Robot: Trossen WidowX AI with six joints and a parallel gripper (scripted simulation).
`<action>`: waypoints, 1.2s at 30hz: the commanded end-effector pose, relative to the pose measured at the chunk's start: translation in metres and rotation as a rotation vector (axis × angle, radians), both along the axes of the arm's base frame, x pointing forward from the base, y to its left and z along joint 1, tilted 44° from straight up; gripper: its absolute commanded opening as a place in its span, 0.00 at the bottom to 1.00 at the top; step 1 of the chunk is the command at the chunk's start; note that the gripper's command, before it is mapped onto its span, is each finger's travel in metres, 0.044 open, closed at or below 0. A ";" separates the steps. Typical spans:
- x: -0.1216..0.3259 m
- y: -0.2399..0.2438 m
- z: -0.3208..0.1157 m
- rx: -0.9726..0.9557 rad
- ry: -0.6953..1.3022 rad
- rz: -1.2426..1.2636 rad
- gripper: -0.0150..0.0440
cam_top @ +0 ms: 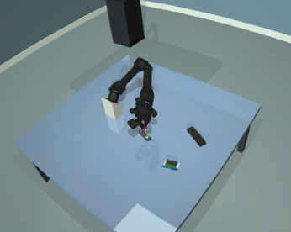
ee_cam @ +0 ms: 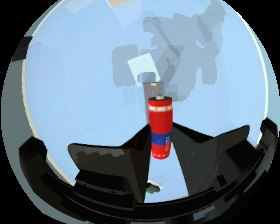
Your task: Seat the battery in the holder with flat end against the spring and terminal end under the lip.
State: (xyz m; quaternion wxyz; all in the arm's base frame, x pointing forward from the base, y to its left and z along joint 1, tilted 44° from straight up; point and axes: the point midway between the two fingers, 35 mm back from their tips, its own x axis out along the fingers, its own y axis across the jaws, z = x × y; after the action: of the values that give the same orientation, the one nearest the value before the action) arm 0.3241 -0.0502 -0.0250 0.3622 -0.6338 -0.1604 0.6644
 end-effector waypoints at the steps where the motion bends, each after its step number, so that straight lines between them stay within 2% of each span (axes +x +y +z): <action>1: 0.001 -0.001 -0.001 0.001 0.011 -0.010 0.37; 18: -0.002 0.028 -0.028 0.078 0.175 0.166 0.37; 36: 0.001 0.031 -0.033 0.098 0.220 0.214 0.37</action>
State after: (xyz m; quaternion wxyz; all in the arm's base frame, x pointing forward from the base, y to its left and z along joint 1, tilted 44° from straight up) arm 0.3243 -0.0199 -0.0551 0.3411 -0.5253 -0.2138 0.7497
